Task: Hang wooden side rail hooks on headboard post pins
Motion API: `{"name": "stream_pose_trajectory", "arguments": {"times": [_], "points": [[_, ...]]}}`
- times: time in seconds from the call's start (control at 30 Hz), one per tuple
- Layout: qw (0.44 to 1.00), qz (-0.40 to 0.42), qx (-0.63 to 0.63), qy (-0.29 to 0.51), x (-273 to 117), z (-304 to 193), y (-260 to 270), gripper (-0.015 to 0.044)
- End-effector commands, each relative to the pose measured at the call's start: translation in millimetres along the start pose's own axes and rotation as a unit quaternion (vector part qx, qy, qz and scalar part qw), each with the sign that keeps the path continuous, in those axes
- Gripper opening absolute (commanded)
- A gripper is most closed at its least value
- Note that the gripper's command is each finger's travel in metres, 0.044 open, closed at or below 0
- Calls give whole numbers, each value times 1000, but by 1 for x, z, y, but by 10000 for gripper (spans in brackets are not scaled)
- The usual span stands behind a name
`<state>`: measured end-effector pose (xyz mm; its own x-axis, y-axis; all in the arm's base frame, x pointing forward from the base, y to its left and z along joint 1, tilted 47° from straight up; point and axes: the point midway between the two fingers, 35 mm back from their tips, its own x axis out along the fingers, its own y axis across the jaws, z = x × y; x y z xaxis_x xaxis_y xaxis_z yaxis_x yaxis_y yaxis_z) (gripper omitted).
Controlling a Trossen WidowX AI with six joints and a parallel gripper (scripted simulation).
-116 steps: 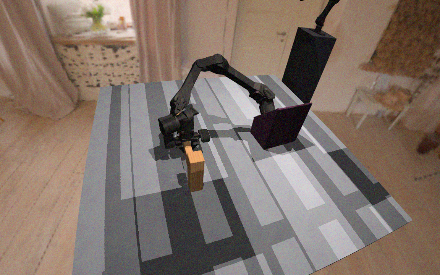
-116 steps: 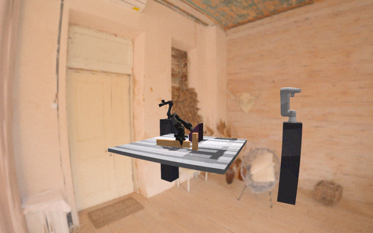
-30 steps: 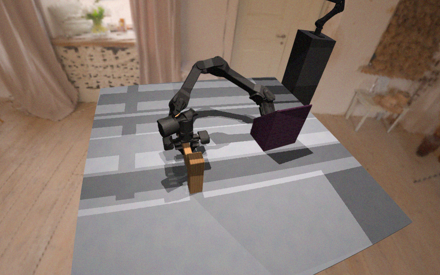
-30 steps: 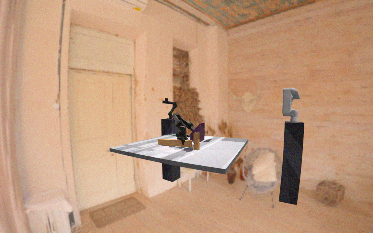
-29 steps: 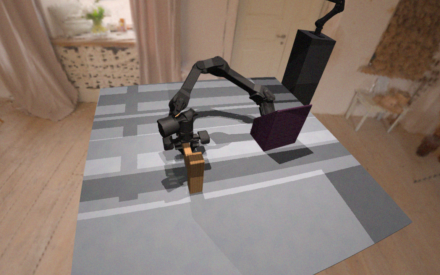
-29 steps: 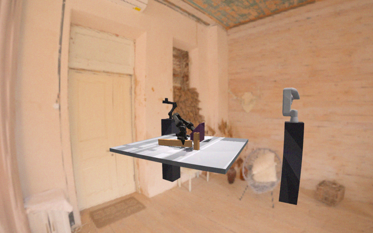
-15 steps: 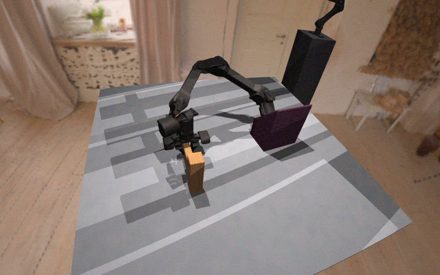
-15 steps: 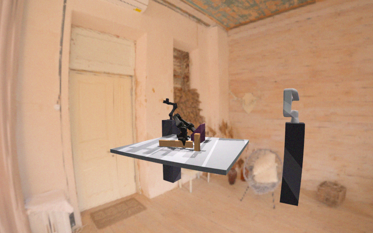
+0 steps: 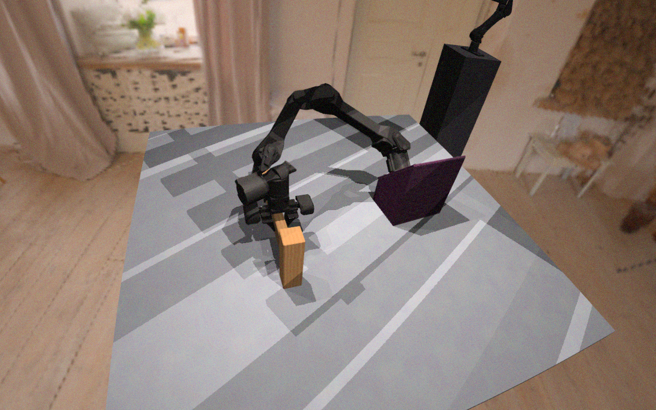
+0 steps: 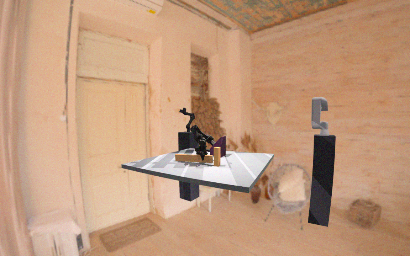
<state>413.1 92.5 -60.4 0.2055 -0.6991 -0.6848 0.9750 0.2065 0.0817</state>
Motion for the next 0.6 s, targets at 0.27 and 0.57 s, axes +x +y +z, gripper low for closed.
{"name": "stream_pose_trajectory", "arguments": {"times": [0.27, 0.57], "points": [[1000, 12, -1, 1, -10, -5, 4, 0], [1000, 12, -1, 1, -11, -6, 5, 0]]}}
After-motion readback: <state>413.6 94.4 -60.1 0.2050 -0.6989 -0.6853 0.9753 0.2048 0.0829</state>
